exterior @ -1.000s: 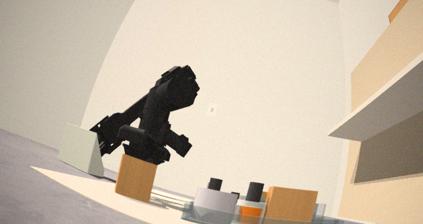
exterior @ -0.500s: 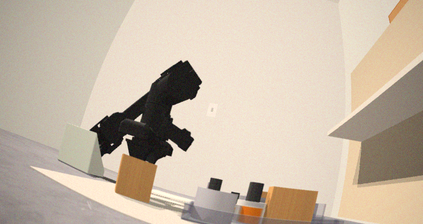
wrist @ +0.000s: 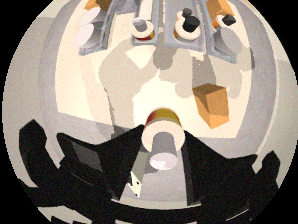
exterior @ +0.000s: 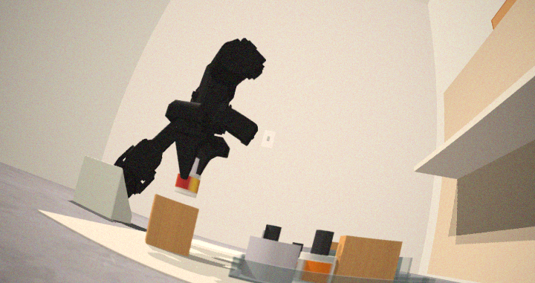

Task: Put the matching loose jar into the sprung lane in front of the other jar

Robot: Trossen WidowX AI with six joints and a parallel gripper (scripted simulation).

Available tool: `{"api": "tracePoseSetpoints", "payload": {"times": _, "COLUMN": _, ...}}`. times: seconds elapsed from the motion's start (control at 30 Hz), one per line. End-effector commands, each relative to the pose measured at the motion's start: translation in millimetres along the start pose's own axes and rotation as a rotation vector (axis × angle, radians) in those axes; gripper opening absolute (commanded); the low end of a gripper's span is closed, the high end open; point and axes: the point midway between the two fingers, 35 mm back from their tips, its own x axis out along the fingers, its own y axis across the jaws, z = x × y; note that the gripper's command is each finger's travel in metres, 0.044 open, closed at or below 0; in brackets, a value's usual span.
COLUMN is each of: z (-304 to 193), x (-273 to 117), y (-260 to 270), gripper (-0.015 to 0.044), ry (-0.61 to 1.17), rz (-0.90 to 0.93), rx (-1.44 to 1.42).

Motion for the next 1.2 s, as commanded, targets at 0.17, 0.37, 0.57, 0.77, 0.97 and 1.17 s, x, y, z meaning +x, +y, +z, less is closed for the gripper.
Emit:
{"api": "tracePoseSetpoints", "payload": {"times": 0.17, "z": 10.1, "x": -7.5, "y": 5.0, "gripper": 0.0, "ry": 0.003, "rz": -0.016, "rx": -0.023}}
{"api": "tracePoseSetpoints", "payload": {"times": 0.37, "z": 36.8, "x": 5.1, "y": 14.2, "gripper": 0.0, "ry": 0.007, "rz": -0.027, "rx": -0.039}}
{"api": "tracePoseSetpoints", "payload": {"times": 0.57, "z": 62.6, "x": 20.3, "y": 27.9, "gripper": 0.0, "ry": 0.005, "rz": -0.028, "rx": -0.066}}
{"api": "tracePoseSetpoints", "payload": {"times": 0.77, "z": 86.6, "x": 35.7, "y": 44.0, "gripper": 0.0, "ry": -0.001, "rz": -0.014, "rx": -0.075}}
{"api": "tracePoseSetpoints", "payload": {"times": 0.97, "z": 95.6, "x": 42.7, "y": 51.1, "gripper": 0.0, "ry": -0.003, "rz": -0.004, "rx": -0.075}}
{"api": "tracePoseSetpoints", "payload": {"times": 1.17, "z": 95.8, "x": 56.7, "y": 51.1, "gripper": 0.0, "ry": -0.003, "rz": -0.004, "rx": -0.075}}
